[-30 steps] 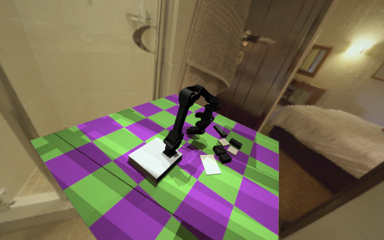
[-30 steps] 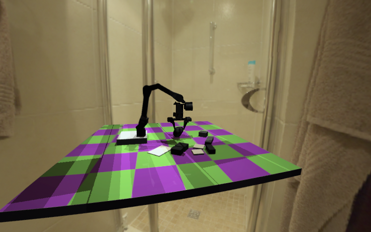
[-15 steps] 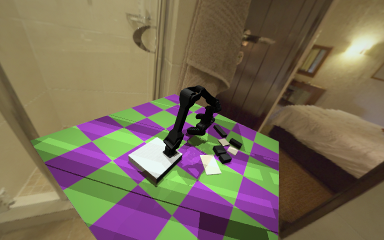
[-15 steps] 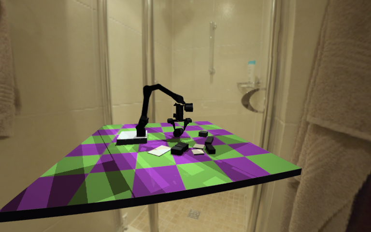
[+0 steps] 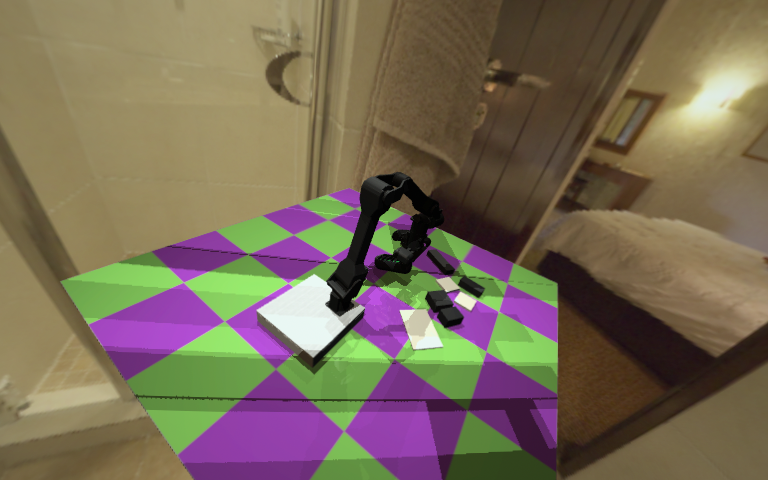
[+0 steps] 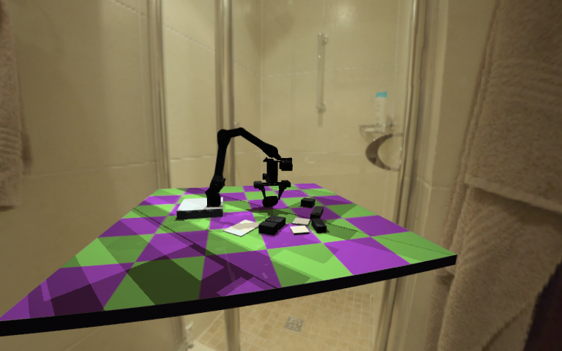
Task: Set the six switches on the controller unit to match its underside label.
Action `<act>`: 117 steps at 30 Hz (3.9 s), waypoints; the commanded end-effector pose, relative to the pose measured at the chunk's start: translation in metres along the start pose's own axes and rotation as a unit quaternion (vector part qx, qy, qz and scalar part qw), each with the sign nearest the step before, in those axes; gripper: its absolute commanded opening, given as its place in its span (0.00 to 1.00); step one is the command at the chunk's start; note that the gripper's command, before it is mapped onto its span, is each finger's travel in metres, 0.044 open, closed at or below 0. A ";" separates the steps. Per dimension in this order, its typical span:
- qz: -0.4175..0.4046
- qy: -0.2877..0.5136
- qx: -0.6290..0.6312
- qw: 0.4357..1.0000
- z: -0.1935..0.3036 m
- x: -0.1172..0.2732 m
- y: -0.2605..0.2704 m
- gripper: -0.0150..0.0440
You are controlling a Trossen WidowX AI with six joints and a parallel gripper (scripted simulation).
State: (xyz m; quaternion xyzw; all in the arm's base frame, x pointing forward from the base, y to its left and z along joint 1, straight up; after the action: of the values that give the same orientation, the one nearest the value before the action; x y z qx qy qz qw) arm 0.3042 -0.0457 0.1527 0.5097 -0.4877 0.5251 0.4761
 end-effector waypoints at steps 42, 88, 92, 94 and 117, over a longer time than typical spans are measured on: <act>0.000 0.000 0.001 1.000 0.000 -0.031 0.000 0.83; 0.002 0.002 0.000 1.000 -0.049 -0.011 -0.003 1.00; 0.001 0.002 0.000 1.000 -0.059 -0.004 -0.001 1.00; 0.001 0.002 0.000 1.000 -0.059 -0.004 -0.001 1.00; 0.001 0.003 0.001 1.000 -0.058 0.045 -0.001 1.00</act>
State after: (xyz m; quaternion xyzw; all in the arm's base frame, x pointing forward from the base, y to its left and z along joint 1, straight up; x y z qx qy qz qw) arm 0.3015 0.0129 0.1873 0.5099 -0.4845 0.5260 0.4780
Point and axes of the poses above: the point midway between the two fingers, 35 mm back from their tips, its own x axis back along the fingers, its own y axis across the jaws, z = x × y, the point moved 8 cm from there along x, back along the fingers, and after that the axes turned 1 degree about x, right-handed, at the moved point
